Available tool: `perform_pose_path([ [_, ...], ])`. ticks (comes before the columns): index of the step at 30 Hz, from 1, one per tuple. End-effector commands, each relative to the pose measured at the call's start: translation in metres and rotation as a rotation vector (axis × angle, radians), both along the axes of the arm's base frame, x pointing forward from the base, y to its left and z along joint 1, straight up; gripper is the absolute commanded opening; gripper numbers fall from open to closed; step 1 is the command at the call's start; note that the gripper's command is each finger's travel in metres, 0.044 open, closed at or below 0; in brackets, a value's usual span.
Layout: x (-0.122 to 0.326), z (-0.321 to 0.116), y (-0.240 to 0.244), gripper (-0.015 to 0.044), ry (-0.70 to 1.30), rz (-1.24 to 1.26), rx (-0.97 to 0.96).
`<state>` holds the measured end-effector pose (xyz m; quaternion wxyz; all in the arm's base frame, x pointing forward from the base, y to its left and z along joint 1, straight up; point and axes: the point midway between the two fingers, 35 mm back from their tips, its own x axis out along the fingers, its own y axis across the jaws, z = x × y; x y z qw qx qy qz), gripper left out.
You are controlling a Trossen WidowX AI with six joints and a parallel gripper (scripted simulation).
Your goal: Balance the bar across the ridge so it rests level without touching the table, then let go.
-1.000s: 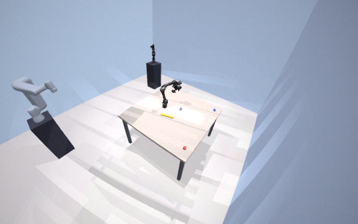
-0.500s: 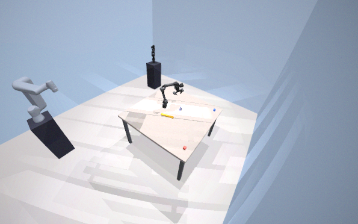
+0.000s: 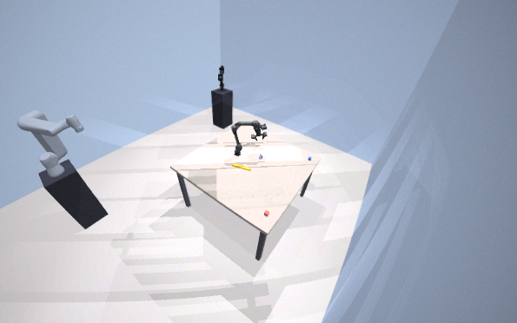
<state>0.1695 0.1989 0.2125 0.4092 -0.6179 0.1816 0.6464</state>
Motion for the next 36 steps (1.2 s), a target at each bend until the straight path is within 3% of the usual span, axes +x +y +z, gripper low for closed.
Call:
perform_pose_path([
  [1, 0.014, -0.007, -0.014, 0.0315, 0.013, -0.091, -0.017],
  [36, 0.076, -0.039, -0.139, 0.0315, 0.099, -0.741, -0.078],
])
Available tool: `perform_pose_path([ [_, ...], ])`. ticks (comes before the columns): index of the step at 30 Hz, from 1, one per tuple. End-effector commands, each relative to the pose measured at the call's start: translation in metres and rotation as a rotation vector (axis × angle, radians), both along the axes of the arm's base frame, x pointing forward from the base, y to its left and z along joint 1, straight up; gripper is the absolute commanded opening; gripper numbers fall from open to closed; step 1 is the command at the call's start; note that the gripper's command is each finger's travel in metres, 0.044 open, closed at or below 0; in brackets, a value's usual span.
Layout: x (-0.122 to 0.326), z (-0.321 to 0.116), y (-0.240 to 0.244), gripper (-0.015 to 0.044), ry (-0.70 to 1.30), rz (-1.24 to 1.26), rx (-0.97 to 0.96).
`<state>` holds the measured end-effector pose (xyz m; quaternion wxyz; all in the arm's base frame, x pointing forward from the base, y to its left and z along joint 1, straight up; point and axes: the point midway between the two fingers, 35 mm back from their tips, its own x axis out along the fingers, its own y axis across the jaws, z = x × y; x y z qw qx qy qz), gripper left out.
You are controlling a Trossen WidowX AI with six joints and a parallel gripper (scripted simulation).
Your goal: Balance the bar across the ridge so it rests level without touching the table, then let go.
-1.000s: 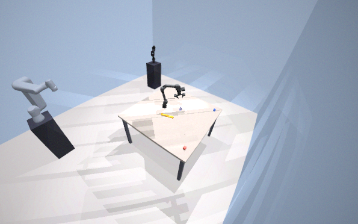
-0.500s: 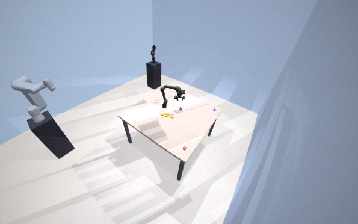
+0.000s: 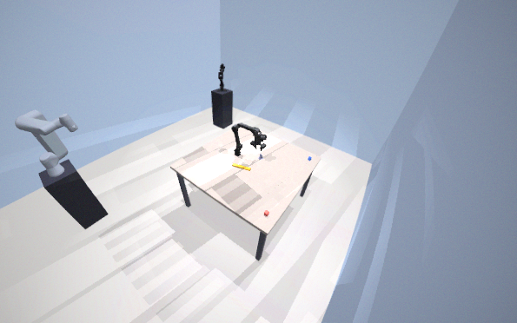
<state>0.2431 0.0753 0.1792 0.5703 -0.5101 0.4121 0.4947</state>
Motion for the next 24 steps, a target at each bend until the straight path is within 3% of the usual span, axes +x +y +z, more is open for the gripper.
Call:
perform_pose_path([
  [1, 0.003, -0.007, -0.019, 0.0315, 0.019, -0.09, -0.01],
  [24, 0.001, -0.027, -0.109, 0.0315, 0.084, -0.517, -0.028],
])
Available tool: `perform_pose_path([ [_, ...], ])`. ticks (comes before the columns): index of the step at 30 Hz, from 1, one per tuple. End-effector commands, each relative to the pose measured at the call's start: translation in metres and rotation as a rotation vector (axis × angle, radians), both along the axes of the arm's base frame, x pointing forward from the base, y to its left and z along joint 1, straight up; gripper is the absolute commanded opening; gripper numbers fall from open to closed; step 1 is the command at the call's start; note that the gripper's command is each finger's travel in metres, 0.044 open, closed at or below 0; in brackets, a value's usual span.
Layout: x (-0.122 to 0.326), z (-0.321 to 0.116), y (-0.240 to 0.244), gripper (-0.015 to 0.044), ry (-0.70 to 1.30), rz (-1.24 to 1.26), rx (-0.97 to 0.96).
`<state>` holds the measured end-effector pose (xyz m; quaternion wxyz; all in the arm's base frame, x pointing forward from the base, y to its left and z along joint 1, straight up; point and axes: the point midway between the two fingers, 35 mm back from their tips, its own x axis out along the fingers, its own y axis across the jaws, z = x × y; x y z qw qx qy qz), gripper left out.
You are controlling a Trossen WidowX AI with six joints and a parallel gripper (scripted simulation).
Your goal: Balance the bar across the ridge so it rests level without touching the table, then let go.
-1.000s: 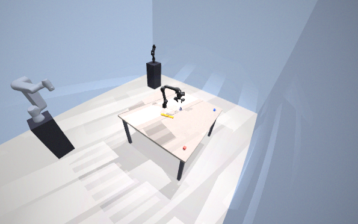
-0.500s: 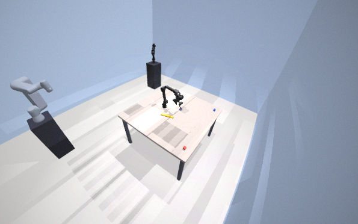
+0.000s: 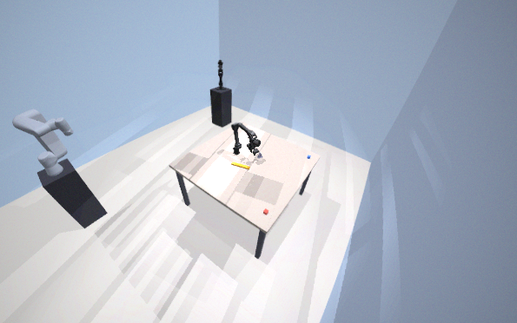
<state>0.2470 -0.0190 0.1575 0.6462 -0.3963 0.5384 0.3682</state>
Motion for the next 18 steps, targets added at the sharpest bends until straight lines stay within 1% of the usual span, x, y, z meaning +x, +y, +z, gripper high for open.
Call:
perform_pose_path([
  [1, -0.004, -0.007, -0.018, 0.0315, 0.021, -0.09, -0.004],
  [18, -0.028, -0.021, -0.079, 0.0315, 0.07, -0.405, -0.005],
])
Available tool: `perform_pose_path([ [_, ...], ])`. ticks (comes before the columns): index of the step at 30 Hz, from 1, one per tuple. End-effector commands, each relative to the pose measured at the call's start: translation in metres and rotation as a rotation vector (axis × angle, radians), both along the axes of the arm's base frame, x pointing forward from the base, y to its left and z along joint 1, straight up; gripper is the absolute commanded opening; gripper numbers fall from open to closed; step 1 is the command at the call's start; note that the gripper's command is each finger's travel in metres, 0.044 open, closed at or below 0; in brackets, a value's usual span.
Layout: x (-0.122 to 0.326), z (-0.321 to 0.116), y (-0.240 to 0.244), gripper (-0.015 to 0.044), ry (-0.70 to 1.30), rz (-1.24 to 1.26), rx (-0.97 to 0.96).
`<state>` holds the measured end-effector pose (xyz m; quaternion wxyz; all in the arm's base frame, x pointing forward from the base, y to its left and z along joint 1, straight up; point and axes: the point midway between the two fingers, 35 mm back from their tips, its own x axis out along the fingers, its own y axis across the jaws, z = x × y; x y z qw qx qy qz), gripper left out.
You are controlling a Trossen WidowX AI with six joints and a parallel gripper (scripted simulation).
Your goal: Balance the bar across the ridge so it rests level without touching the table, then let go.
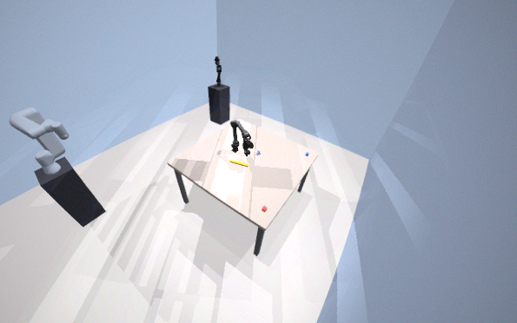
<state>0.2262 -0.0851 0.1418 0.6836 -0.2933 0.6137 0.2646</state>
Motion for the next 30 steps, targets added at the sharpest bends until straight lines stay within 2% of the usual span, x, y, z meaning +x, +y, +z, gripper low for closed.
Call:
perform_pose_path([
  [1, -0.009, -0.006, -0.016, 0.0315, 0.021, -0.09, 0.001],
  [24, -0.066, -0.025, -0.079, 0.0315, 0.085, -0.511, 0.015],
  [30, -0.068, -0.027, -0.08, 0.0315, 0.087, -0.523, 0.015],
])
